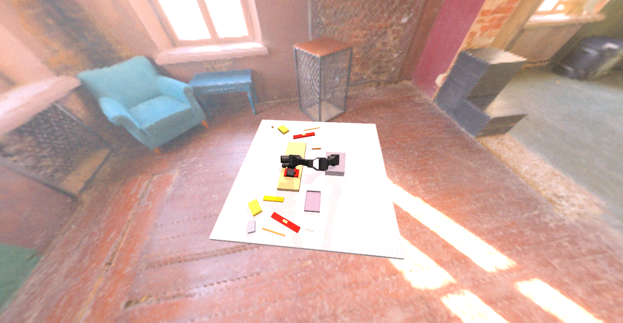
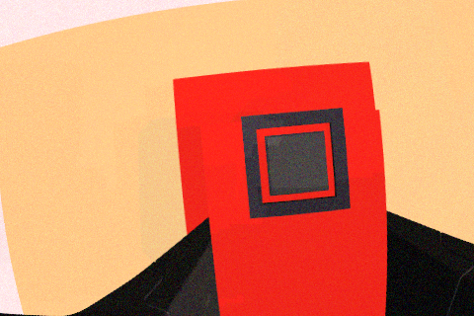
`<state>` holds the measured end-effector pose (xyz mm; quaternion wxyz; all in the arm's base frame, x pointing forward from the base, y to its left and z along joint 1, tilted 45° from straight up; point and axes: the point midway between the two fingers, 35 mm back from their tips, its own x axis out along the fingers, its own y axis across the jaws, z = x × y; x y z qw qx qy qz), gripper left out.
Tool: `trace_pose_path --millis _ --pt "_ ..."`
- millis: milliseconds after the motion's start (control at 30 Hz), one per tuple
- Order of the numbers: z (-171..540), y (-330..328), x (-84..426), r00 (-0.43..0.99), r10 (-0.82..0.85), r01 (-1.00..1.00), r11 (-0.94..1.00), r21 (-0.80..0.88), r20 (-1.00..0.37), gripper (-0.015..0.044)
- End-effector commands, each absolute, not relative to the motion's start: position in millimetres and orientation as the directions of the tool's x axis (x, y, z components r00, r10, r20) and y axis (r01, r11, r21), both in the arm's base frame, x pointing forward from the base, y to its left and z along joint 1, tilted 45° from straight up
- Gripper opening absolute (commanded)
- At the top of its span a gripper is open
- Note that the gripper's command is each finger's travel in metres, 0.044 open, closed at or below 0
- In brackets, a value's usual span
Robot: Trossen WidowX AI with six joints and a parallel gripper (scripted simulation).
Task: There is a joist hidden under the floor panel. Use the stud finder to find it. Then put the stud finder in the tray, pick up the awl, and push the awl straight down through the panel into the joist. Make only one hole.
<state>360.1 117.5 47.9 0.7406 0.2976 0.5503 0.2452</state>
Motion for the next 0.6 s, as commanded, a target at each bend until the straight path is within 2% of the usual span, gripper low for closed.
trace_pose_path --millis 0,567 --pt "38 108 359 0.273 0.69 -0.034 0.704 0.71 -0.671 0.0" --pt "-3 67 361 0.273 0.688 -0.034 0.706 0.708 -0.673 0.0"
